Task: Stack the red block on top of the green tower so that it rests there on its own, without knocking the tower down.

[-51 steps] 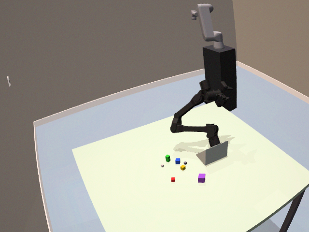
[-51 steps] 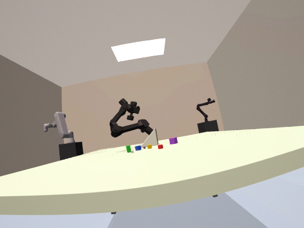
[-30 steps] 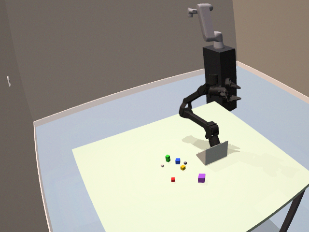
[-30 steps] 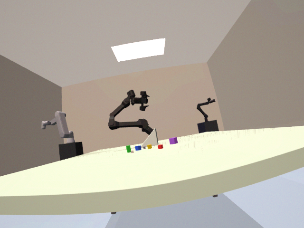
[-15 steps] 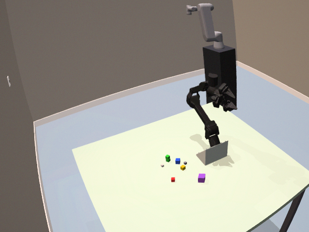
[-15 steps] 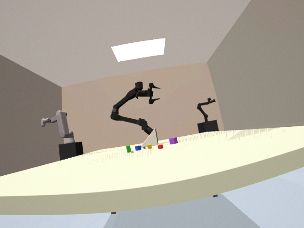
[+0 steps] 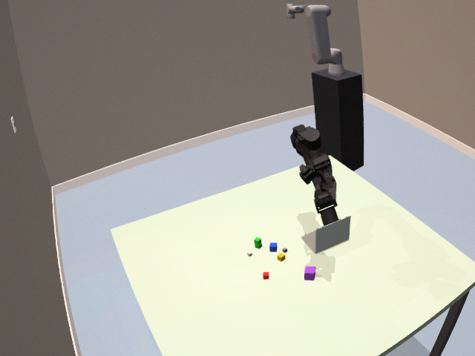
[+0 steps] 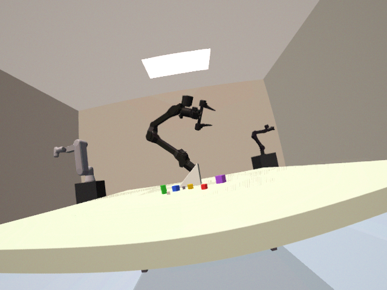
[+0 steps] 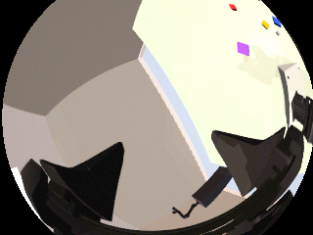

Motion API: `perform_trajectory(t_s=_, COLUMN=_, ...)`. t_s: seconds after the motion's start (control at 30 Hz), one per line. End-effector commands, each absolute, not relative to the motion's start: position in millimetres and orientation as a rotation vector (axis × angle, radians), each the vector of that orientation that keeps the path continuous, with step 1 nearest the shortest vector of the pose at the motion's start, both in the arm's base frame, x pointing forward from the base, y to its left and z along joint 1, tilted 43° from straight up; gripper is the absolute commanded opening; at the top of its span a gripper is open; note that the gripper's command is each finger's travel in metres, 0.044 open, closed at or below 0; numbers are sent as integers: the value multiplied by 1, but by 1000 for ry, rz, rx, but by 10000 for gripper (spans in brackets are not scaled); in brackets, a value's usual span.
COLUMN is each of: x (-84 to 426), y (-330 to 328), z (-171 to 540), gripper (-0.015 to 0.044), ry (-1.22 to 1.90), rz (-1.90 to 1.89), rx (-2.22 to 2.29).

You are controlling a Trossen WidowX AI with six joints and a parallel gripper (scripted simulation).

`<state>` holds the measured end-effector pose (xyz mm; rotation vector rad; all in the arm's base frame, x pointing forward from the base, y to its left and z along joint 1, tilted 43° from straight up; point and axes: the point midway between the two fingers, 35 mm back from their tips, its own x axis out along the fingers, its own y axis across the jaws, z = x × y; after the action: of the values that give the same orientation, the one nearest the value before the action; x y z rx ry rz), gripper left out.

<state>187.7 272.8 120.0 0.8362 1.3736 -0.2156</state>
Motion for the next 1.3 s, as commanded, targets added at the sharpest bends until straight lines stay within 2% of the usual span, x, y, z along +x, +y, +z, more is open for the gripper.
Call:
perform_trajectory(t_s=0.0, x=222, y=251, z=101, gripper=440, ry=1307, rz=-327, rx=771)
perform_trajectory(t_s=0.37, x=300, y=160, z=49, gripper=440, ry=1195, rz=-651, rx=544)
perform_trajectory(t_s=0.63, x=335, y=78, z=19, gripper=440, ry=1191, rz=-867, rx=323)
perform_trajectory(t_s=1.0, x=343, y=-37, z=-22, gripper=440, ry=1307, rz=-1116, rx=3)
perform_trajectory(t_s=1.27, x=337, y=-39, z=-28, gripper=440, ry=1318, rz=-1129, rx=-17)
